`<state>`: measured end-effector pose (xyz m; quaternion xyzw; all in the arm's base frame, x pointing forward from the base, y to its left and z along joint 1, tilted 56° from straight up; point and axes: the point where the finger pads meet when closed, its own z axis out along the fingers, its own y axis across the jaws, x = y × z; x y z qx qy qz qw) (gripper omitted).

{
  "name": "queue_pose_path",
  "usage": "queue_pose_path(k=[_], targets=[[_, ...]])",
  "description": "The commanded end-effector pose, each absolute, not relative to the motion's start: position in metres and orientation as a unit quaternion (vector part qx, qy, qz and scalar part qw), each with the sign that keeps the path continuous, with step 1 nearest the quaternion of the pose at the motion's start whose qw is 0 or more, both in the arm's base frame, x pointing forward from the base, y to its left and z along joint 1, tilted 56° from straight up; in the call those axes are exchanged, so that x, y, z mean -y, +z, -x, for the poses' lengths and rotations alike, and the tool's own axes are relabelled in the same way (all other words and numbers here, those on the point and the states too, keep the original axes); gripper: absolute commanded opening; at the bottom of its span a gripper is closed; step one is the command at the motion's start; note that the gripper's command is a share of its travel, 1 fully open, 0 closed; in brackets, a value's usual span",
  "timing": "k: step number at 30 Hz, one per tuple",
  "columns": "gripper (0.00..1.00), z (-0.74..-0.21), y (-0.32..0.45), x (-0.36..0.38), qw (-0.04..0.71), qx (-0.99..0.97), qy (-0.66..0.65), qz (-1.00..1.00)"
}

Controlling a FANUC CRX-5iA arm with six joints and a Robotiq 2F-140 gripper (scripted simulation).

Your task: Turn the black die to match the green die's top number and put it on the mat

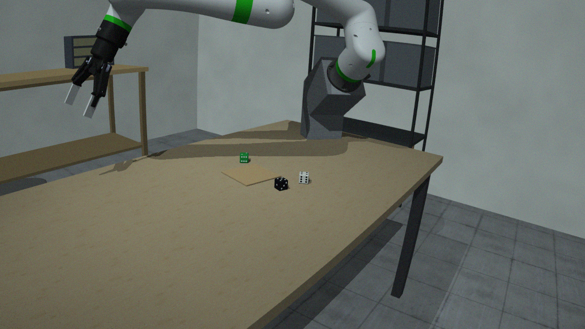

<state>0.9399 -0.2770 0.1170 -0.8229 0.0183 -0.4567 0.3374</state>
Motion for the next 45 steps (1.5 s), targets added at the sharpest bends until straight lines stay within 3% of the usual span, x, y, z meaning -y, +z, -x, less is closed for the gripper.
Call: queue_pose_path(k=[1, 22, 45], targets=[[1.00, -0.940, 0.117, 0.277, 0.337, -0.018, -0.457, 0.823], [1.00, -0.932, 0.114, 0.274, 0.342, -0.026, -0.448, 0.826], [1.00, -0.762, 0.061, 0.186, 0.410, -0.142, -0.284, 0.855]])
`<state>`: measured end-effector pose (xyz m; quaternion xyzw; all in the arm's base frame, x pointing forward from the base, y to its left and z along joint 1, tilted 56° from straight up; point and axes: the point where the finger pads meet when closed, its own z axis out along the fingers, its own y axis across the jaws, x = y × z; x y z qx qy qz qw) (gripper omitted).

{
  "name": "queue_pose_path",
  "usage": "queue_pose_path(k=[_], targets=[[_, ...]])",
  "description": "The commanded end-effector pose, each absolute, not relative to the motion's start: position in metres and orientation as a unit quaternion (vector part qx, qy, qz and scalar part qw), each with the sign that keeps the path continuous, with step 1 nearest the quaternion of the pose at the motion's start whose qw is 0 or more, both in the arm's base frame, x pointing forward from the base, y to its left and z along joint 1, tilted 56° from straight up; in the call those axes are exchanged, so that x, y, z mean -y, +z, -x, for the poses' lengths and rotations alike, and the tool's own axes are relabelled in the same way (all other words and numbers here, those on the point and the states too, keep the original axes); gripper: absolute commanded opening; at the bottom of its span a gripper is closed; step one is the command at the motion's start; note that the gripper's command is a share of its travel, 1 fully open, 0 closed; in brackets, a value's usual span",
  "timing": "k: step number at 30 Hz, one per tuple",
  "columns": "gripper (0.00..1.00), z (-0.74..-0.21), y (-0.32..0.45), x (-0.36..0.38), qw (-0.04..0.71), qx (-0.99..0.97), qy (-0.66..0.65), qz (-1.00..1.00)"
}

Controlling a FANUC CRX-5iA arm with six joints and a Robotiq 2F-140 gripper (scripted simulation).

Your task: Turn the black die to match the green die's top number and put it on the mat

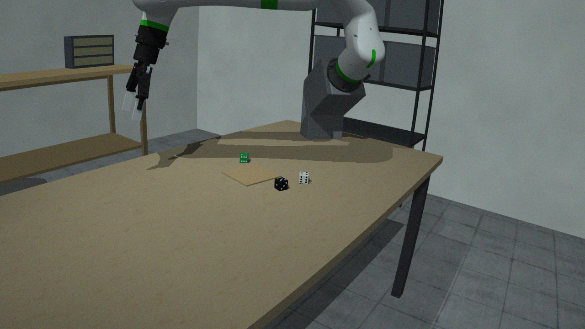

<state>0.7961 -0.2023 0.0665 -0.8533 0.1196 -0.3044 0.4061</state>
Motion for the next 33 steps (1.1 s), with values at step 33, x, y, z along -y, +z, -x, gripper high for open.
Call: queue_pose_path(k=[33], targets=[[1.00, -0.478, 0.018, 0.031, 0.460, -0.267, -0.077, 0.843]])
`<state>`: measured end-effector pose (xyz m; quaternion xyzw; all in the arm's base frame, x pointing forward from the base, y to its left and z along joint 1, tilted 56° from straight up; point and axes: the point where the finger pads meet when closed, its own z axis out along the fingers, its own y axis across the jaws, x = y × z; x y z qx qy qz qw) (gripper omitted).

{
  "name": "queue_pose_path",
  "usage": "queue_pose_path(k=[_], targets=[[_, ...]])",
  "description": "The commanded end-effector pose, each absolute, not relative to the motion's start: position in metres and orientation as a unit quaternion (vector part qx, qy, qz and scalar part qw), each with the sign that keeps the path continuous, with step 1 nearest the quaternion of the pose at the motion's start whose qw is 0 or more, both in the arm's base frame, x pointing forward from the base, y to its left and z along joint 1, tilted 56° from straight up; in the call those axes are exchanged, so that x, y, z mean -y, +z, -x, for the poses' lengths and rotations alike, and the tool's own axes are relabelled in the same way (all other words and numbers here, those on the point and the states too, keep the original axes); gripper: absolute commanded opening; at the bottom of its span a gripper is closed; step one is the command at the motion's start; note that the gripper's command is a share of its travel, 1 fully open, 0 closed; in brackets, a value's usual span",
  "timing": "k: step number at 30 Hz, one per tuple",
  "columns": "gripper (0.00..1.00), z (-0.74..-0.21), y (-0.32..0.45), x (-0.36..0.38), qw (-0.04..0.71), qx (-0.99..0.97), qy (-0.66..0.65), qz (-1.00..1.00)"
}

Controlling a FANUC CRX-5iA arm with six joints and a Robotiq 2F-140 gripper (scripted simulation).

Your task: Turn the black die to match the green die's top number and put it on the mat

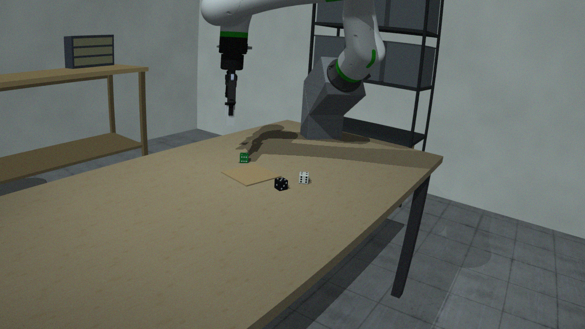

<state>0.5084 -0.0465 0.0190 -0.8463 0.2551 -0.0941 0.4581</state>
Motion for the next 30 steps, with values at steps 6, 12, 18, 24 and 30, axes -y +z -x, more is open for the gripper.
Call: queue_pose_path(k=[6, 12, 18, 24, 30], targets=[[1.00, -0.469, 0.017, 0.026, 0.461, -0.270, -0.071, 0.842], [1.00, -0.469, 0.017, 0.026, 0.461, -0.270, -0.071, 0.842], [1.00, -0.469, 0.017, 0.026, 0.461, -0.270, -0.071, 0.842], [1.00, -0.471, 0.014, 0.022, 0.461, -0.270, -0.071, 0.842], [1.00, -0.482, -0.004, 0.000, 0.461, -0.270, -0.071, 0.842]])
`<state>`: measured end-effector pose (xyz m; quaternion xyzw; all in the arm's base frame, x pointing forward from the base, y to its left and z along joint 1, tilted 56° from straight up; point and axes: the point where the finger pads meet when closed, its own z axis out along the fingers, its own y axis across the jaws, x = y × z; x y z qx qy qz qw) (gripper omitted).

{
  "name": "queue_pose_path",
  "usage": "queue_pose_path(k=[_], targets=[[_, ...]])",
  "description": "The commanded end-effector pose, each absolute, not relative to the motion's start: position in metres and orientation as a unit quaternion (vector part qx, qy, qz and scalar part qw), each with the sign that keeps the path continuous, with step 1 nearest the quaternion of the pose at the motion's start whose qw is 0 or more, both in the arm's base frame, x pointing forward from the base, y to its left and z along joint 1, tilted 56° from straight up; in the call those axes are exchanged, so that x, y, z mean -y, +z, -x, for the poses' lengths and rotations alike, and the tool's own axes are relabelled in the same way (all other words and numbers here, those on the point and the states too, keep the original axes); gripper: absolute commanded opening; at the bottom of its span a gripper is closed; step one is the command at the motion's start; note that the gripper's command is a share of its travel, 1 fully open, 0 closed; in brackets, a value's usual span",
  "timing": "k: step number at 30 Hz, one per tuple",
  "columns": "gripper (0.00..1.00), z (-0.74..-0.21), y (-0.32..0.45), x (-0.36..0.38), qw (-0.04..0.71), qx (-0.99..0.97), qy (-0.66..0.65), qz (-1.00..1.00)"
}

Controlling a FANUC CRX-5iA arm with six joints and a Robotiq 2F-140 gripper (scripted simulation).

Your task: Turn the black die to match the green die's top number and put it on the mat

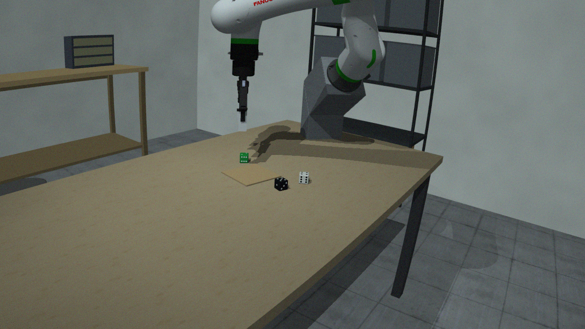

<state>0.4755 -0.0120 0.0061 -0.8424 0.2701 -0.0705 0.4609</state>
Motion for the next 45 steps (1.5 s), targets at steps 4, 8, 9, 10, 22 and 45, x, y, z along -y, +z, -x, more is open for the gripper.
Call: queue_pose_path(k=[4, 8, 9, 10, 22, 45], targets=[[1.00, -0.491, -0.018, -0.019, 0.461, -0.270, -0.071, 0.842], [1.00, -0.498, -0.028, -0.033, 0.461, -0.270, -0.071, 0.842], [1.00, -0.499, -0.030, -0.035, 0.461, -0.270, -0.071, 0.842], [1.00, -0.499, -0.030, -0.035, 0.461, -0.270, -0.071, 0.842], [1.00, -0.500, -0.031, -0.037, 0.461, -0.270, -0.071, 0.842], [1.00, -0.500, -0.031, -0.037, 0.461, -0.270, -0.071, 0.842]])
